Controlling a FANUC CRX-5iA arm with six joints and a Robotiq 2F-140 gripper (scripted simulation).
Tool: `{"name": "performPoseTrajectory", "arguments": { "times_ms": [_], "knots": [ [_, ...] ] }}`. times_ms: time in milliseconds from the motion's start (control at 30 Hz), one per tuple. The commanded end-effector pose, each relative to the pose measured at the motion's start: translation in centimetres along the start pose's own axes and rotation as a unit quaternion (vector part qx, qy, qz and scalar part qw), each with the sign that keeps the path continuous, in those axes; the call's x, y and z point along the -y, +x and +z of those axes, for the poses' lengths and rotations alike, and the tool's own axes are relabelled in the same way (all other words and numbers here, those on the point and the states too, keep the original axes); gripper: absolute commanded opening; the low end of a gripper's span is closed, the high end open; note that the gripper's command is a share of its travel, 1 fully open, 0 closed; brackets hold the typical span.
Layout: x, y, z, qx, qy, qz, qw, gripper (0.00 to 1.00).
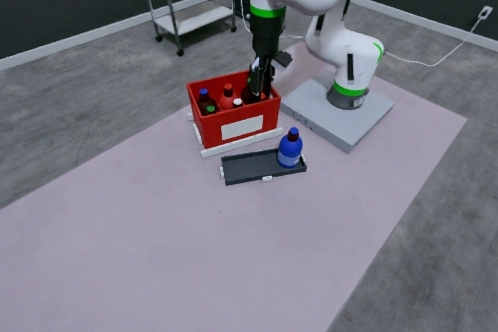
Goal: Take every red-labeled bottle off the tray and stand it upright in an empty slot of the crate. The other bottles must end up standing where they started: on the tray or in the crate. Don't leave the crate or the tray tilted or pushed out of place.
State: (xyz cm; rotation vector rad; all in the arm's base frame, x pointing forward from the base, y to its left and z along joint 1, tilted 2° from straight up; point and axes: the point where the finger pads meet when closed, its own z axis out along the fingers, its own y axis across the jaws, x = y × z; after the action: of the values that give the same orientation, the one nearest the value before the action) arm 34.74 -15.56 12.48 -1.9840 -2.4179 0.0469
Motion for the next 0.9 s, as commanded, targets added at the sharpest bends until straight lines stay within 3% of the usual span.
{"name": "performPoseTrajectory", "arguments": {
  "times_ms": [0,867],
  "knots": [
    [0.0,0.0,-0.4,0.000,-0.001,0.000,1.000,0.44],
    [0.0,0.0,-6.1,0.000,-0.001,0.000,1.000,0.44]
  ]
}}
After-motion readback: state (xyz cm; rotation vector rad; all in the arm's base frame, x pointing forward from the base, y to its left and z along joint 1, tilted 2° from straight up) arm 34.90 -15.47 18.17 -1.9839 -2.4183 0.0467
